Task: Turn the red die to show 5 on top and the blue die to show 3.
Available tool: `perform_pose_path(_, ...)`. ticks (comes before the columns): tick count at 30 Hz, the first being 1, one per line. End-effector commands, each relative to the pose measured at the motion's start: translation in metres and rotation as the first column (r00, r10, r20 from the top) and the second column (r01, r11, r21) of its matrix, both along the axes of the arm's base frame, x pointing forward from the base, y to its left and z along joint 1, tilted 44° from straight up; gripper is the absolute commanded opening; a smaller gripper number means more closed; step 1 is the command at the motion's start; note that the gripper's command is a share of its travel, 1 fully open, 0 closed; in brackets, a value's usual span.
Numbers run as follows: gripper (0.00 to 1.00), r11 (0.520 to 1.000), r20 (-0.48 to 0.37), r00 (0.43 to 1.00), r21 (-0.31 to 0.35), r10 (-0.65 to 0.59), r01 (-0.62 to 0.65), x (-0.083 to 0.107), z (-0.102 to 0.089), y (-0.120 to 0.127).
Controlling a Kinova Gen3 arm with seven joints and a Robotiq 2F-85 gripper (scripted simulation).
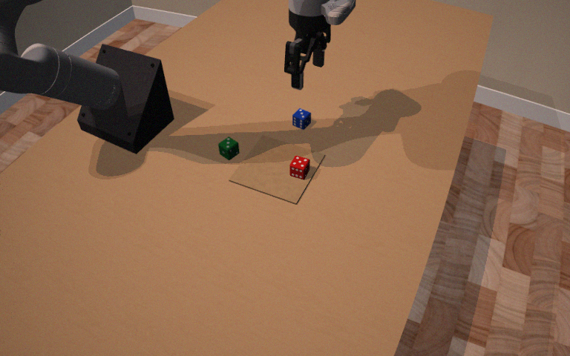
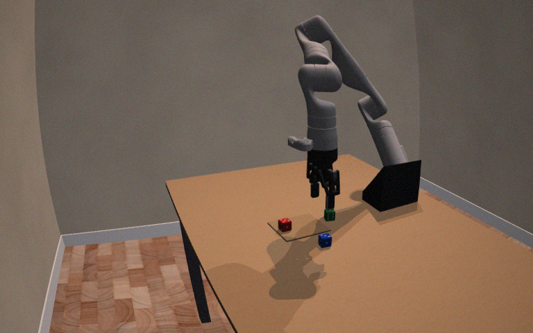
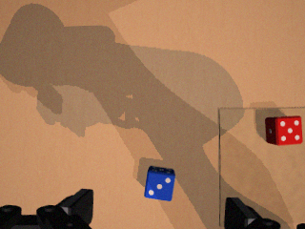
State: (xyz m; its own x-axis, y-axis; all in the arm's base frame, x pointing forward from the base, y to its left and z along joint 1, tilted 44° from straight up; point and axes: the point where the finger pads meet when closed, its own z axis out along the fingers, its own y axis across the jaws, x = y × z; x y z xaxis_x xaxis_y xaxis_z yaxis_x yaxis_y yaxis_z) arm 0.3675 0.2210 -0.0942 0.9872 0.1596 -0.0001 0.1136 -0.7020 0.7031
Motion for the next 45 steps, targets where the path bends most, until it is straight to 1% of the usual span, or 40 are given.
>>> perform_pose_path(1,1.00,1.000,-0.017,1.000,-0.002,0.015,-0.015,0.000,0.000,0.000)
perform_pose_path(3,1.00,0.999,-0.037,0.999,-0.006,0.034,-0.034,-0.001,0.000,-0.001)
perform_pose_path(5,1.00,0.999,-0.037,0.999,-0.006,0.034,-0.034,-0.001,0.000,-0.001)
perform_pose_path(12,1.00,0.993,-0.126,0.985,-0.018,0.117,-0.120,-0.002,-0.002,-0.003)
perform_pose_path(16,1.00,0.983,-0.191,0.966,-0.021,0.176,-0.183,-0.004,-0.003,-0.005)
perform_pose_path(20,1.00,0.967,-0.265,0.934,-0.018,0.240,-0.254,-0.005,-0.004,-0.007)
perform_pose_path(22,1.00,0.967,-0.265,0.934,-0.018,0.240,-0.254,-0.005,-0.004,-0.007)
perform_pose_path(24,1.00,0.956,-0.305,0.912,-0.015,0.274,-0.292,-0.006,-0.004,-0.008)
perform_pose_path(28,1.00,0.928,-0.387,0.856,-0.001,0.343,-0.372,-0.007,-0.005,-0.010)
perform_pose_path(31,1.00,0.901,-0.451,0.801,0.017,0.394,-0.434,-0.008,-0.006,-0.011)
perform_pose_path(34,1.00,0.868,-0.515,0.734,0.041,0.443,-0.495,-0.009,-0.007,-0.013)
perform_pose_path(37,1.00,0.829,-0.576,0.656,0.071,0.488,-0.554,-0.010,-0.008,-0.014)
perform_pose_path(39,1.00,0.829,-0.576,0.656,0.071,0.488,-0.554,-0.010,-0.008,-0.014)
perform_pose_path(45,1.00,0.735,-0.683,0.467,0.153,0.562,-0.660,-0.012,-0.010,-0.017)
